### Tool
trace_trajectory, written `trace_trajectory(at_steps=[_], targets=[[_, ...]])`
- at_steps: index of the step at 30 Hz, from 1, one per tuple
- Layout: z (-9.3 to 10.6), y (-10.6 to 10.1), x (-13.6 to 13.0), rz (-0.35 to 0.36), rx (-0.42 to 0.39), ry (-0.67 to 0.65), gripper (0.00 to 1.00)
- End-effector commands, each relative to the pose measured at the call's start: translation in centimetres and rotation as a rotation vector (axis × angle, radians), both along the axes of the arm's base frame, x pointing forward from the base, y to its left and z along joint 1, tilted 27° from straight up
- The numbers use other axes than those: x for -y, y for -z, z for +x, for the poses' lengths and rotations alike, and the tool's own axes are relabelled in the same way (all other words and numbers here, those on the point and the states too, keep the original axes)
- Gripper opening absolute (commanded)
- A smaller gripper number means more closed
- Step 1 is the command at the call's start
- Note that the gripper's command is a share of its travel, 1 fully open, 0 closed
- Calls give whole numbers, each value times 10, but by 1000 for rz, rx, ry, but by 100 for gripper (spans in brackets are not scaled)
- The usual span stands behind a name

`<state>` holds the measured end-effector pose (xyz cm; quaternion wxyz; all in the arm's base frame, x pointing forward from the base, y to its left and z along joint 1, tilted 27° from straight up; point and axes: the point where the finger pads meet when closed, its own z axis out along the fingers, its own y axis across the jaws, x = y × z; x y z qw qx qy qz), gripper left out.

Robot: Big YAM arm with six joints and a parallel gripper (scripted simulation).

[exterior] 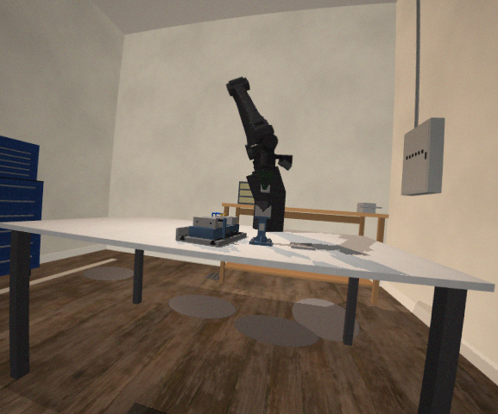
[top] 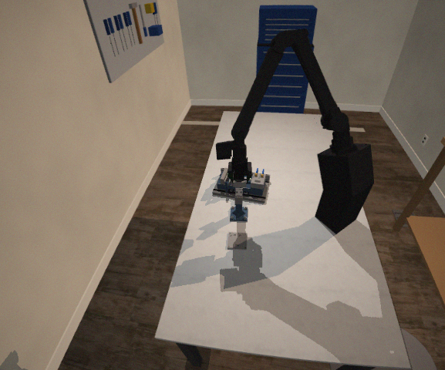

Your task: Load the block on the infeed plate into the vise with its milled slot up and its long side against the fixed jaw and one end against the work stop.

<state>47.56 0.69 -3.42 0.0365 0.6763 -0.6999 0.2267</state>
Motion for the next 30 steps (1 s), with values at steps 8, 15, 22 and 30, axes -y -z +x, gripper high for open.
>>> trace_trajectory(at_steps=[8,15,22,30], targets=[[4,-20,-8,5,31,2,0],[4,-20,-7,5,32,4,0],[12,-26,5,15,53,45,0],[20,-32,1,34,81,72,0]])
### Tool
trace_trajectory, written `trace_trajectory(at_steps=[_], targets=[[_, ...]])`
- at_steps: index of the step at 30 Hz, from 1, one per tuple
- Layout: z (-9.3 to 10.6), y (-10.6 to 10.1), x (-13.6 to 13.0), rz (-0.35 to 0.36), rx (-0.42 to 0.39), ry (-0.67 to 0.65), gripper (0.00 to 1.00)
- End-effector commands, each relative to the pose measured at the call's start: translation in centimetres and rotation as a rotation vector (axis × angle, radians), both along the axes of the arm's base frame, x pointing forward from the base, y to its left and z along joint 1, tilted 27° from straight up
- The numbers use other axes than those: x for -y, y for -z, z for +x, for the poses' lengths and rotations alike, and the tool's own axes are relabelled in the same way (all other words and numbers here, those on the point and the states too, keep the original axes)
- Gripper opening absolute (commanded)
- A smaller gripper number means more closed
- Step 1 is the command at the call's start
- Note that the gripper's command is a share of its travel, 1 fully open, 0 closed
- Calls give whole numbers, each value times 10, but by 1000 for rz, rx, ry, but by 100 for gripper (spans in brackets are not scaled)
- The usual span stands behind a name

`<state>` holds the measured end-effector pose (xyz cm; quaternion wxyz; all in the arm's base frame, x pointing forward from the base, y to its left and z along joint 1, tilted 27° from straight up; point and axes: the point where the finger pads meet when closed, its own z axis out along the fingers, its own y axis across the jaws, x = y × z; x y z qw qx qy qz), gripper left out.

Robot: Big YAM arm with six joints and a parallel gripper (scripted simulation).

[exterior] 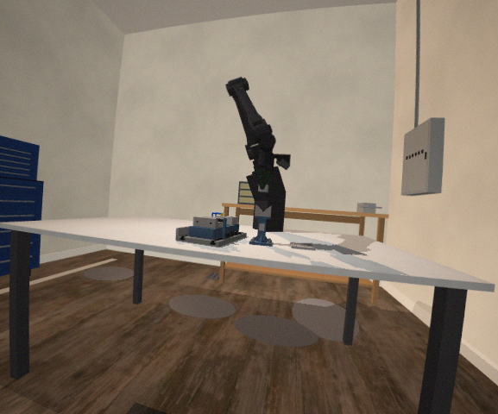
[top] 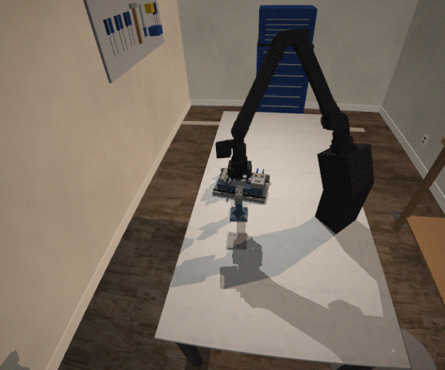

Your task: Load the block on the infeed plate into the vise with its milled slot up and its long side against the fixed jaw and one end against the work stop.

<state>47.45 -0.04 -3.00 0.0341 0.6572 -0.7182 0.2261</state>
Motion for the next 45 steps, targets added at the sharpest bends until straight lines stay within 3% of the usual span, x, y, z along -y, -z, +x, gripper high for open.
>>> trace_trajectory(at_steps=[1,14,17,18,31,34,36,45], targets=[[22,-28,3,25,73,48,0],[33,-42,32,94,162,274,0],[35,-44,23,102,170,272,0],[35,-45,37,109,181,319,0],[48,-69,88,217,330,685,0],[51,-72,77,230,339,685,0],[50,-76,101,244,367,775,0],[54,-95,140,321,479,1039,0]])
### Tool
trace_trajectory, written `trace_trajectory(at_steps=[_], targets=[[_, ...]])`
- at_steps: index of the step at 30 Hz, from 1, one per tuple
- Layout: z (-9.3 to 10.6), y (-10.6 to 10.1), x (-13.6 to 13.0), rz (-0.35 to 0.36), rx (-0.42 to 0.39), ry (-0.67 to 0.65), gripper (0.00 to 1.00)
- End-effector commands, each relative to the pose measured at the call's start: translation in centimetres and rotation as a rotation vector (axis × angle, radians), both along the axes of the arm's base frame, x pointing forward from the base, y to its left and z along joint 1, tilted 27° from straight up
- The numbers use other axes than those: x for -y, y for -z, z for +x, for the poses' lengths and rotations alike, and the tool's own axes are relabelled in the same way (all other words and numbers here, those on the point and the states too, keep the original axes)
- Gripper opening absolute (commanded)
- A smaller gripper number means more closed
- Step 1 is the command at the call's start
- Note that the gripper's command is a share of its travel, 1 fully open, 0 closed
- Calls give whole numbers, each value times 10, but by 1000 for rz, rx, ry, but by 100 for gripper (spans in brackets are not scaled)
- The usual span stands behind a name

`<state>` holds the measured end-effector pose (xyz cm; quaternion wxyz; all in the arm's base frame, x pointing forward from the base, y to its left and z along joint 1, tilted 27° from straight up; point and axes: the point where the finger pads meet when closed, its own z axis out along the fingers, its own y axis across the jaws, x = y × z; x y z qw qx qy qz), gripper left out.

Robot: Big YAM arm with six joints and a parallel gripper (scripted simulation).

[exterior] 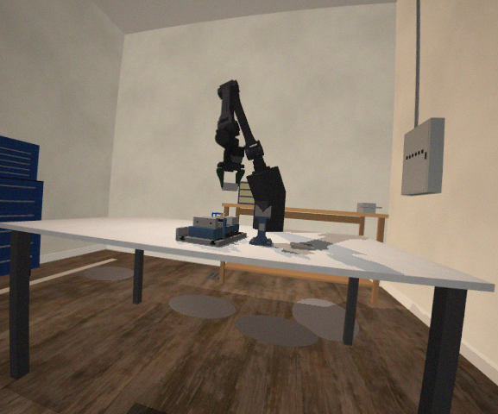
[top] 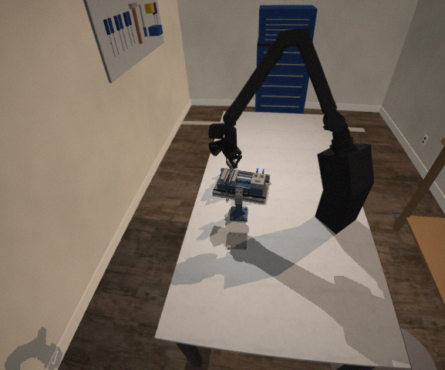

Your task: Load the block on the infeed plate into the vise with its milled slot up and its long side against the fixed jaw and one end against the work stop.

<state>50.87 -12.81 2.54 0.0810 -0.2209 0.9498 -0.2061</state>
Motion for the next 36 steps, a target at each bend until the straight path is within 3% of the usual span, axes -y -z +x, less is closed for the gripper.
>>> trace_trajectory(at_steps=[1,5,6,8,18,23,25,36], targets=[[20,-41,16,34,122,155,0],[20,-45,25,49,145,209,0],[24,-47,13,57,155,206,0],[20,-51,36,71,177,285,0],[19,-67,67,126,264,486,0],[24,-70,58,141,280,500,0],[18,-72,77,143,293,553,0],[19,-77,80,163,321,607,0]])
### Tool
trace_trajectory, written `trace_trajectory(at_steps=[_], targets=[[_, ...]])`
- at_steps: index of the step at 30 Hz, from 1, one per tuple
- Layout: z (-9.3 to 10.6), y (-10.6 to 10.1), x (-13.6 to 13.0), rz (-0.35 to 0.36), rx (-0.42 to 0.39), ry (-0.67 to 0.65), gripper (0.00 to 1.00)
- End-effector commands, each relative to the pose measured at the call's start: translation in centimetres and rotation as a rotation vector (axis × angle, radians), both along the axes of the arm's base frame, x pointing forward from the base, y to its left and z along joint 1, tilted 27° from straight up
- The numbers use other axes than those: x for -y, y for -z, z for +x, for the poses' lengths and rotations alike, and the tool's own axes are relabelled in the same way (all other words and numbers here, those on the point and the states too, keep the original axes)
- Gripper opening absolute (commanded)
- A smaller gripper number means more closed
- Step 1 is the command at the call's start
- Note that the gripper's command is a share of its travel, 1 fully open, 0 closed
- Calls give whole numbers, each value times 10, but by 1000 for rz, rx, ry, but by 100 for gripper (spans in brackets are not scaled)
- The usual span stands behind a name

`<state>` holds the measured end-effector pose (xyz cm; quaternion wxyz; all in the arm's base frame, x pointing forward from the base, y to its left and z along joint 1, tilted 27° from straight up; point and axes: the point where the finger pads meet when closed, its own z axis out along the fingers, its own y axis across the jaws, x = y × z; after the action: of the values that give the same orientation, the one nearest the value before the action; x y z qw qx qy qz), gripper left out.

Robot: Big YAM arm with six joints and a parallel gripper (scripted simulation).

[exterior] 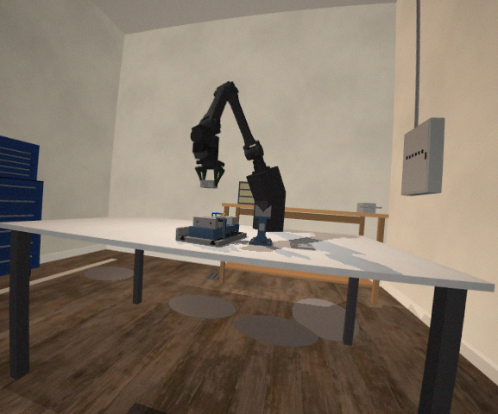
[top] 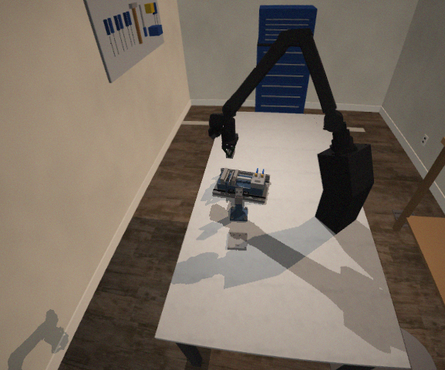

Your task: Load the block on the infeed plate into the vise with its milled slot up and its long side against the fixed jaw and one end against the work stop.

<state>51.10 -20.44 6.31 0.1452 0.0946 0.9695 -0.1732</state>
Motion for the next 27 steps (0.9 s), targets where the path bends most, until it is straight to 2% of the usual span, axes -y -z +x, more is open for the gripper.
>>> trace_trajectory(at_steps=[1,27], targets=[[16,-40,6,-10,81,33,0],[16,-40,8,-9,82,37,0]])
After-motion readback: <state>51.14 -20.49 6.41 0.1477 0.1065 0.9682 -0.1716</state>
